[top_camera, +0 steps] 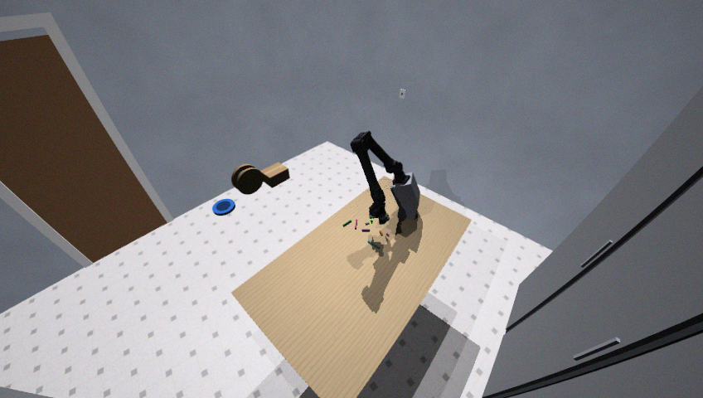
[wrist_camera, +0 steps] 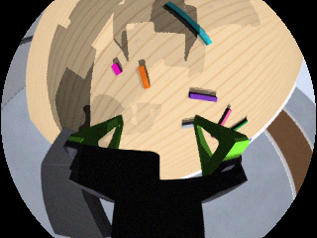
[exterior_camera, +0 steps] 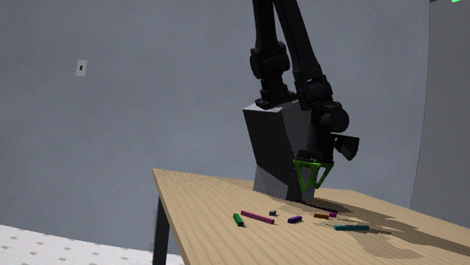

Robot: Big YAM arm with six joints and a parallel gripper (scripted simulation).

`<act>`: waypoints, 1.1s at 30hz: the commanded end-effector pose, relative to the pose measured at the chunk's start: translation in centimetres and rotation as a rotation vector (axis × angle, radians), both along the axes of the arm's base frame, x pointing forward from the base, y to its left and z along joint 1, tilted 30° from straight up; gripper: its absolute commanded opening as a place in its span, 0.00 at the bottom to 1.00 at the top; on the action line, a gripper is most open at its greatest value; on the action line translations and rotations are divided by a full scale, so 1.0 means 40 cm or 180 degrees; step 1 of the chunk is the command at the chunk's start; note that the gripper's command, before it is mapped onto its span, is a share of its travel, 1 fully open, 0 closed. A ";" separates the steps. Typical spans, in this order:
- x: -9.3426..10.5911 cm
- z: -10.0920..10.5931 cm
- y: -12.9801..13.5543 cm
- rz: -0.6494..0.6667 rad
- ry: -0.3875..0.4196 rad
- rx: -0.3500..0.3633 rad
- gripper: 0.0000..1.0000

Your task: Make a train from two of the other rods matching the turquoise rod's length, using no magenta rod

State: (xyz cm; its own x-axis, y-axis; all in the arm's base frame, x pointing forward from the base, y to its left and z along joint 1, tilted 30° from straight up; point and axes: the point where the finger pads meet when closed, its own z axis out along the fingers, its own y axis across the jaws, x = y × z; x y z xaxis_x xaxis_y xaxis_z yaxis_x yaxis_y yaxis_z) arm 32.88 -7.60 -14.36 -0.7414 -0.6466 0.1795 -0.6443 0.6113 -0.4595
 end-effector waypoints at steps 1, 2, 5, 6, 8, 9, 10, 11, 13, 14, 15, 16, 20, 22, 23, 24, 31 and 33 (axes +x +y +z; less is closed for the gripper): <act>0.020 0.019 0.009 0.0007 -0.0098 0.0003 1.00; 0.020 0.019 0.009 0.0007 -0.0098 0.0003 1.00; 0.022 0.009 0.019 -0.0037 -0.0080 0.0018 1.00; 0.020 -0.002 0.022 -0.0115 -0.0074 0.0031 1.00; 0.020 -0.002 0.022 -0.0115 -0.0074 0.0031 1.00; 0.029 -0.005 0.026 -0.0227 -0.0124 0.0053 1.00; 0.044 -0.006 0.032 -0.0372 -0.0203 0.0084 1.00; 0.062 -0.006 0.039 -0.0545 -0.0298 0.0122 1.00; 0.062 -0.006 0.039 -0.0545 -0.0298 0.0122 1.00; 0.082 -0.007 0.047 -0.0740 -0.0404 0.0165 1.00; 0.082 -0.007 0.047 -0.0740 -0.0404 0.0165 1.00; 0.082 -0.007 0.047 -0.0740 -0.0404 0.0165 1.00; 0.102 -0.007 0.050 -0.0970 -0.0518 0.0209 1.00; 0.125 -0.007 0.066 -0.1161 -0.0634 0.0258 1.00; 0.125 -0.007 0.066 -0.1161 -0.0634 0.0258 1.00; 0.125 -0.007 0.066 -0.1161 -0.0634 0.0258 1.00; 0.165 -0.006 0.086 -0.1564 -0.0854 0.0348 1.00; 0.182 -0.006 0.095 -0.1737 -0.0948 0.0387 1.00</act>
